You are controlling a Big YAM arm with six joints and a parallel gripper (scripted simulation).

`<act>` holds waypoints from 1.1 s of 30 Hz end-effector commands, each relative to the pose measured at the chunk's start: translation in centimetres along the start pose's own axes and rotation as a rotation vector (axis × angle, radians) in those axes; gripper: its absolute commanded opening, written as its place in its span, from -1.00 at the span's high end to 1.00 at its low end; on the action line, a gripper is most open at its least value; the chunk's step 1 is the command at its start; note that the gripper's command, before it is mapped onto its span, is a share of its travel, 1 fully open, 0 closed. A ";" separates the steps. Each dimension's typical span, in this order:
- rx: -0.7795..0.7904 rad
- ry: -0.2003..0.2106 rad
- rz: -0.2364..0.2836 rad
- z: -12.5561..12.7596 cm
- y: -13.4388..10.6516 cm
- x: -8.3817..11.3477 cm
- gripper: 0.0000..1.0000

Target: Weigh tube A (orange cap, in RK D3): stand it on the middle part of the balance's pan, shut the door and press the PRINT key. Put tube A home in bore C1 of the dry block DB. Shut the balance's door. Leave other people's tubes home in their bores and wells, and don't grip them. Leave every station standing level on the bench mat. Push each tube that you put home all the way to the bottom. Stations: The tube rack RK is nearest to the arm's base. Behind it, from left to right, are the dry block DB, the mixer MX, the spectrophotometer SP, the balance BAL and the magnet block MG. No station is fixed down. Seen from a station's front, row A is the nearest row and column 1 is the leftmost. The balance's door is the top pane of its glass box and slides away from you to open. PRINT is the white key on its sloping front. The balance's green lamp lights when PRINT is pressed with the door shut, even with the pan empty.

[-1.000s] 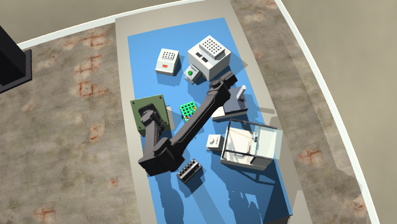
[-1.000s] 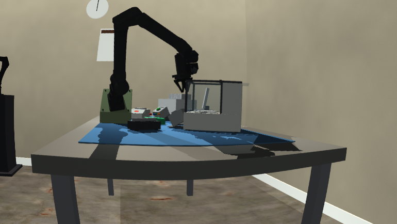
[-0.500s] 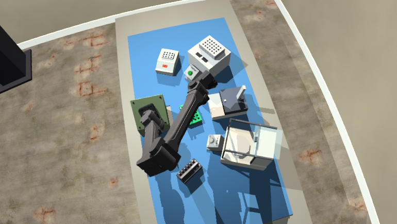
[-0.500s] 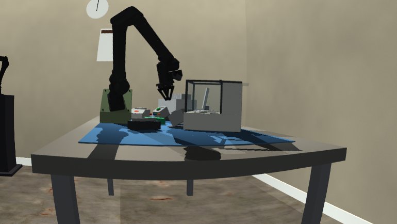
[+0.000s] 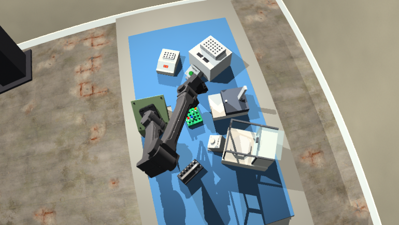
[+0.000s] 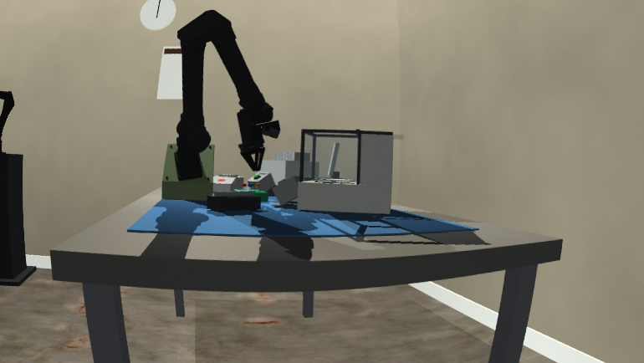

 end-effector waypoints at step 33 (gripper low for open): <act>-0.048 0.010 -0.026 -0.7 3.1 1.1 0.28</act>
Point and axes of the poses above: the point where the finger pads meet when closed, its own x axis back along the fingers, its own z axis across the jaws, y = z × x, the point moved 3 cm from there along x, back along the fingers, and after that the axes turned 3 degrees about -x, right-handed, at the moved point
